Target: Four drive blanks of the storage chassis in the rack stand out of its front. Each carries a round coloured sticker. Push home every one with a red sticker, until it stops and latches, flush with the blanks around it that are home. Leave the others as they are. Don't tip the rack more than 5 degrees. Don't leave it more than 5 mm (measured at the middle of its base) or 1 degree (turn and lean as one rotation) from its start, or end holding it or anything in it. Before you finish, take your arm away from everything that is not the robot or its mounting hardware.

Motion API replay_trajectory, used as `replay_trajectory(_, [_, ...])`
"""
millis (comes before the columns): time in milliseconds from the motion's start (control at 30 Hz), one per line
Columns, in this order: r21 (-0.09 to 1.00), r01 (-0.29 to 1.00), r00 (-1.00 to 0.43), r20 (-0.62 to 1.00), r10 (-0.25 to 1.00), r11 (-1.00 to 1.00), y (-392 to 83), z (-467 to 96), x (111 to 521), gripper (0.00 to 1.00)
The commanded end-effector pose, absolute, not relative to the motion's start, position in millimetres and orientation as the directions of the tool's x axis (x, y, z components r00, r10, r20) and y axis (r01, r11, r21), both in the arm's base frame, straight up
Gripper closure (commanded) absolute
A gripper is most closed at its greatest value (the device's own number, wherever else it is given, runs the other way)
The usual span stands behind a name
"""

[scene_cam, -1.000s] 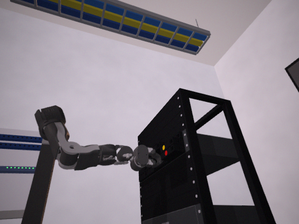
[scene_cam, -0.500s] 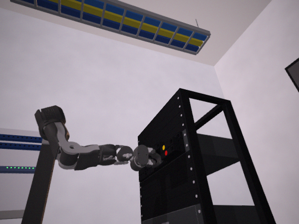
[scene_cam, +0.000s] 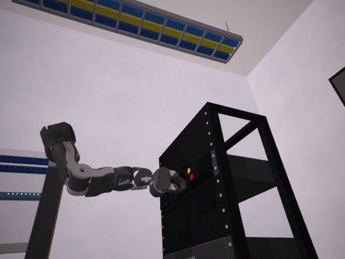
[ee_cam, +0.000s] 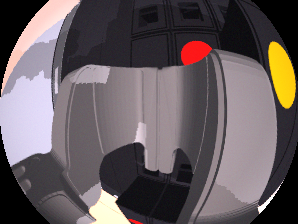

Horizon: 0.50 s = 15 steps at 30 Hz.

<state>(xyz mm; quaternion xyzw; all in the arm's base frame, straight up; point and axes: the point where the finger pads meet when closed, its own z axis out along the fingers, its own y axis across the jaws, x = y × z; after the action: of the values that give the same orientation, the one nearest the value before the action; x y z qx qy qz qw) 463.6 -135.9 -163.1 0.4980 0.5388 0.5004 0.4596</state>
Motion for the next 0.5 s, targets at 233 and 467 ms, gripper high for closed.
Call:
replay_trajectory(233, [1.0, 0.011, -0.098, 0.004, 0.995, -0.003, -133.9, -142.3, 436.6, 1.0])
replay_trajectory(467, [1.0, 0.011, -0.097, 0.003, 0.995, -0.002, -137.9, -140.9, 393.4, 1.0])
